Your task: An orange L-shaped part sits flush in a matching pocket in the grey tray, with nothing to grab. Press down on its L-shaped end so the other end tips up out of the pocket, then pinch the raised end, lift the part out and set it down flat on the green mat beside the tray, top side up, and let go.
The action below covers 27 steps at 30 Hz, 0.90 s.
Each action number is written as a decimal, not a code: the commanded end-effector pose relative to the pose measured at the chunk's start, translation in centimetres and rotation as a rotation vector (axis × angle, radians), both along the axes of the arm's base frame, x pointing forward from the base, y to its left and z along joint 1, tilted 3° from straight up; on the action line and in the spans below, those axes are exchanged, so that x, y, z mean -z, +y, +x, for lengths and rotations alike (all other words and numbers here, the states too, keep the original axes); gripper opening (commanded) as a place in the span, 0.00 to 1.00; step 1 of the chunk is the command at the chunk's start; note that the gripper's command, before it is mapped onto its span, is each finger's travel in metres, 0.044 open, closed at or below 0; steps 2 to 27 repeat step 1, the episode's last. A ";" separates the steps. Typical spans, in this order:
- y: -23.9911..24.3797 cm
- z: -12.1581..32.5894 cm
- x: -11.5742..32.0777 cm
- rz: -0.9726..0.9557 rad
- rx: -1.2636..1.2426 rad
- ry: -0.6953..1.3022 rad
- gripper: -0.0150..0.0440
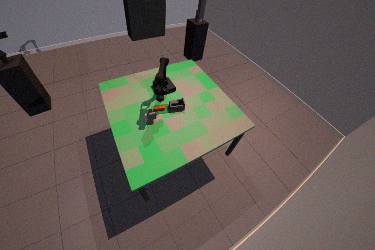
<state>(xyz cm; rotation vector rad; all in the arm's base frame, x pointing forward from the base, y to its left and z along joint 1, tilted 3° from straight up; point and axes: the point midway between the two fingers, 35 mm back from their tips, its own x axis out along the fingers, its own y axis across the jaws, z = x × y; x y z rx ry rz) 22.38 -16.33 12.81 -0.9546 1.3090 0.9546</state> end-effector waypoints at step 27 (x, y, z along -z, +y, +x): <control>0.0 0.0 0.0 -0.002 0.000 -0.002 0.93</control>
